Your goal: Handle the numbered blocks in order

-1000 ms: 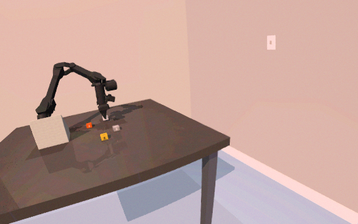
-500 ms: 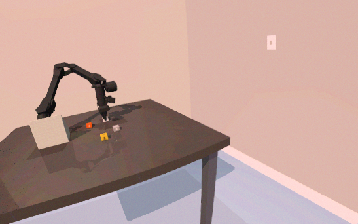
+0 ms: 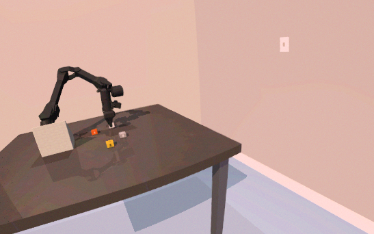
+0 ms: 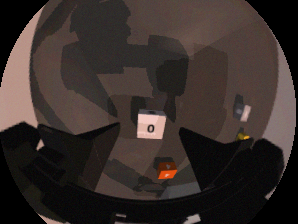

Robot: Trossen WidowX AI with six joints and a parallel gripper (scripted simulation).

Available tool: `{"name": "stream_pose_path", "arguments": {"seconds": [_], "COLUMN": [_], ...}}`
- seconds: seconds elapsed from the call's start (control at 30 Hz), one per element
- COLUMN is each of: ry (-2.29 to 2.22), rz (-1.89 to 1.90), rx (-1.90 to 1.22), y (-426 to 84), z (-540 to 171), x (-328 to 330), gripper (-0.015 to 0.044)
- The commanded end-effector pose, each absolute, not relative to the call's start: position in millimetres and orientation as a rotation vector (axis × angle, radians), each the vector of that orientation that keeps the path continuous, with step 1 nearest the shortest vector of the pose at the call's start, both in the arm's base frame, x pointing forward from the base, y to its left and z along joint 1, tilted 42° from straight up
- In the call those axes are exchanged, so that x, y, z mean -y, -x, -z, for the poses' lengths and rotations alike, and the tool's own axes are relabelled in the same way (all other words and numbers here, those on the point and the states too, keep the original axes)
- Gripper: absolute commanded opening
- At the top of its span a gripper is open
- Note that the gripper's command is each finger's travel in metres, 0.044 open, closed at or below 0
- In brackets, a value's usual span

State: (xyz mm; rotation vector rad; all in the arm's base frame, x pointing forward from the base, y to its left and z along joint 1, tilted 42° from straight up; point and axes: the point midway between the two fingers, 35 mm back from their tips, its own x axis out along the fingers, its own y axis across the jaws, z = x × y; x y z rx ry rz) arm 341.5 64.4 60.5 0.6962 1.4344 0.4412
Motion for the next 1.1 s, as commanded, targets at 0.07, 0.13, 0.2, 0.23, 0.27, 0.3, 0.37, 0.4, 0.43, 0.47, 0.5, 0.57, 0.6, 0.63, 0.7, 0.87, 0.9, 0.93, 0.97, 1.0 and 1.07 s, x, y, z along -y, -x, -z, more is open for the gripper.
{"name": "stream_pose_path", "arguments": {"seconds": [0.07,0.13,0.2,0.23,0.27,0.3,0.37,0.4,0.43,0.47,0.5,0.57,0.6,0.63,0.7,0.87,0.9,0.93,0.97,1.0,1.07], "ry": [-0.696,-0.696,-0.696,-0.696,-0.695,-0.693,-0.693,-0.693,-0.694,-0.694,-0.694,-0.694,-0.694,-0.694,-0.694,-0.694,-0.694,-0.694,-0.694,-0.693,-0.692], "rz": [-0.439,-0.439,-0.439,-0.439,-0.438,-0.436,-0.435,-0.435,-0.436,-0.436,-0.436,-0.436,-0.436,-0.436,-0.436,-0.436,-0.436,-0.436,-0.436,-0.435,-0.431], "rx": [-1.42,-1.42,-1.42,-1.421,-1.421,-1.421,-1.422,-1.422,-1.423,-1.422,-1.422,-1.422,-1.422,-1.422,-1.422,-1.422,-1.422,-1.422,-1.423,-1.423,-1.425], "y": [-340,-340,-340,-340,-340,-340,-336,-333,-331,-330,-330,-330,-330,-330,-330,-330,-330,-330,-328,-323,-302], "z": [-85,-85,-85,-86,-92,-101,-126,-136,-142,-144,-144,-144,-144,-144,-144,-144,-144,-144,-143,-142,-136], "x": [-43,-43,-43,-41,-35,-26,-4,4,9,11,11,11,11,11,11,11,11,11,12,14,20], "gripper": [0.04,0.04,0.04,0.0374,0.0348,0.0321,0.0269,0.0242,0.0216,0.019,0.0164,0.012,0.012,0.012,0.012,0.012,0.012,0.012,0.012,0.012,0.012]}}
